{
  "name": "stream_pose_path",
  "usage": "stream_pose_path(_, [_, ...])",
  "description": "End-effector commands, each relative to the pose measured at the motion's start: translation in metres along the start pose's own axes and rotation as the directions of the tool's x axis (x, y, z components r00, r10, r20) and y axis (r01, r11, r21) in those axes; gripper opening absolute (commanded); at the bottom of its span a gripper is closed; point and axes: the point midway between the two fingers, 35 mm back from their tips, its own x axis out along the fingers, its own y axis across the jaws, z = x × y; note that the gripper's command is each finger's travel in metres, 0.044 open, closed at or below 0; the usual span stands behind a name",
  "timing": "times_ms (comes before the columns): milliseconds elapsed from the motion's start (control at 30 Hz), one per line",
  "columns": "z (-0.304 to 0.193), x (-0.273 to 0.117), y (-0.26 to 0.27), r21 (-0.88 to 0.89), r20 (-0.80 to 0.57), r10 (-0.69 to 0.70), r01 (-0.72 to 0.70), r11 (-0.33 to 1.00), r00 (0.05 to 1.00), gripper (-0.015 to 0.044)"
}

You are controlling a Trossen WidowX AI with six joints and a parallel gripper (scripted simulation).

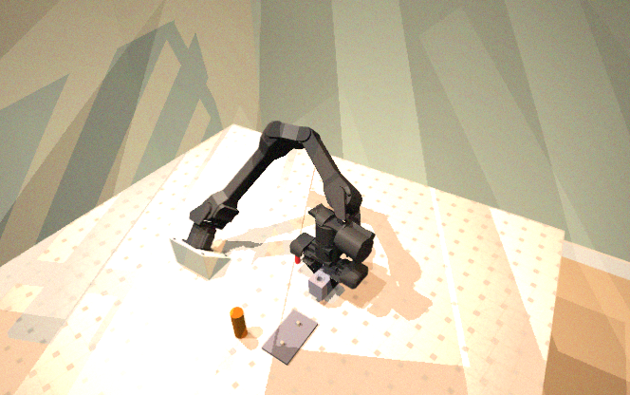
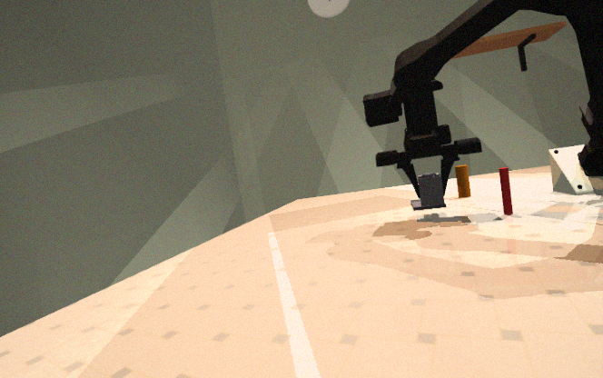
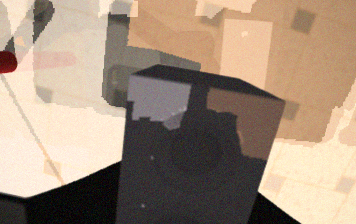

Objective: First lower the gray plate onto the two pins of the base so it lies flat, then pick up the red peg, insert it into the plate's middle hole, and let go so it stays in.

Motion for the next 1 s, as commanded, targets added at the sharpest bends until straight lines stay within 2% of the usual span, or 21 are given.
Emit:
stream_pose_path(0, [-0.001,-0.014,-0.003,0.011,-0.005,-0.009,0.009,1.0,1.0,0.0])
stream_pose_path(967, [0.001,-0.103,0.002,0.1,0.003,-0.029,0.028,0.995,1.0,0.0])
